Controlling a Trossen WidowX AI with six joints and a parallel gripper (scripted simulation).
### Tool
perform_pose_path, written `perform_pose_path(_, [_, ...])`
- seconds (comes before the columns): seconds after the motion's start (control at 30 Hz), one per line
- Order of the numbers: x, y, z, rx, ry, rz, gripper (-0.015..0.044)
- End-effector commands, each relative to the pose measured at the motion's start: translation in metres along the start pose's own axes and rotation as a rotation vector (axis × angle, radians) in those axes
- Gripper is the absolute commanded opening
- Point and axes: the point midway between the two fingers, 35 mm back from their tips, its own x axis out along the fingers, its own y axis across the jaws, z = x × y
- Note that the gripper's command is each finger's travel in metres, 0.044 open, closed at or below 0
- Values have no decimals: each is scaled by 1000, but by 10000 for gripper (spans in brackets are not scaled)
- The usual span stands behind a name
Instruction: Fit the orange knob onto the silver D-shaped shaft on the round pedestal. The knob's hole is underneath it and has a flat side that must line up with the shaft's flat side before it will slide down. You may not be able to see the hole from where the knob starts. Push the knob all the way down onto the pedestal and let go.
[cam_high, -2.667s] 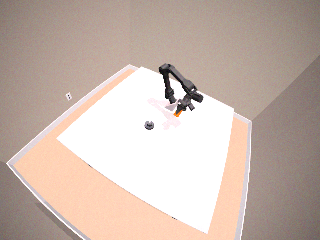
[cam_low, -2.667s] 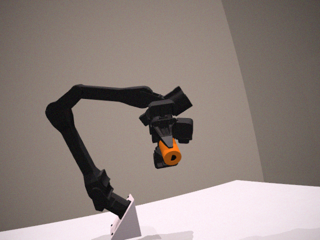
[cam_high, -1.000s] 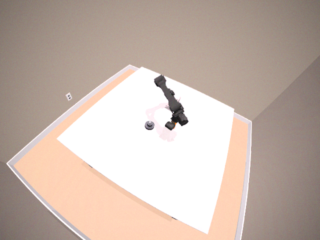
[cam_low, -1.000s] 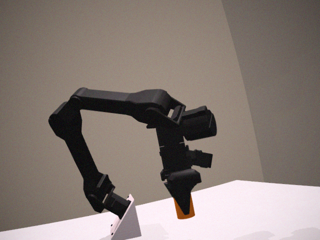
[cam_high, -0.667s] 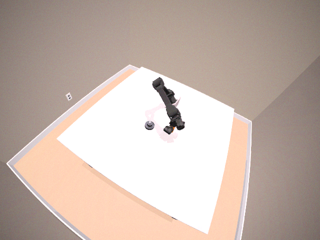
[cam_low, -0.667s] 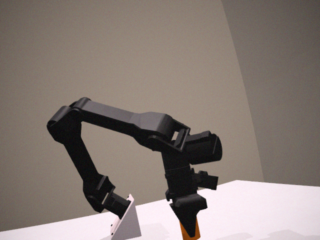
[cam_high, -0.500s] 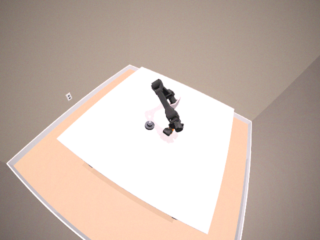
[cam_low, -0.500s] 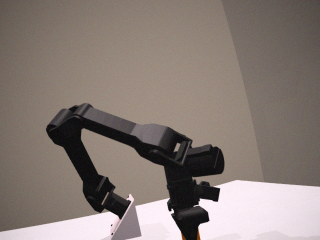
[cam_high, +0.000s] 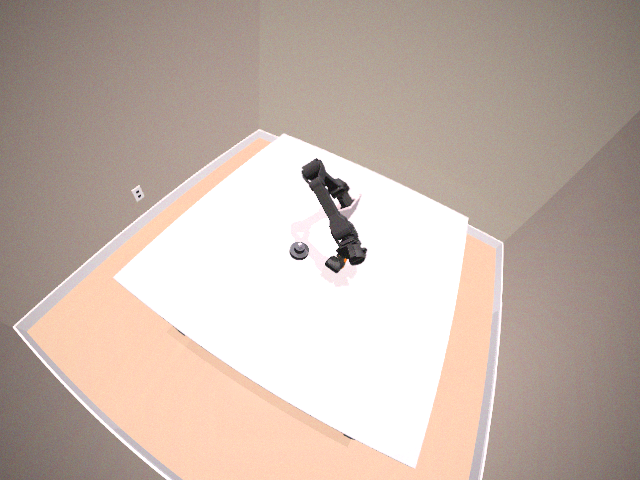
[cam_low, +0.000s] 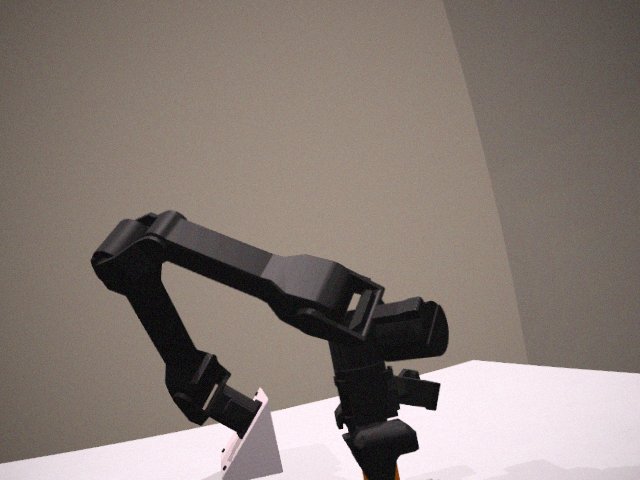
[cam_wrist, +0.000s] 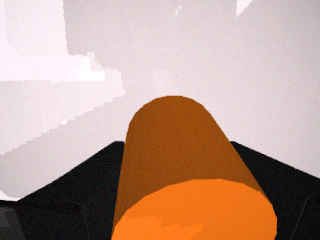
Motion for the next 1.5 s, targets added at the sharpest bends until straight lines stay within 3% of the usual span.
perform_pose_path(0.0, [0,0,0,1,0,2,240])
perform_pose_path(0.5, [0,0,0,1,0,2,240])
perform_pose_path(0.77, [-81,1,1,-5,-4,-5,440])
perform_pose_path(1.47, [-56,0,2,-6,-3,-5,440])
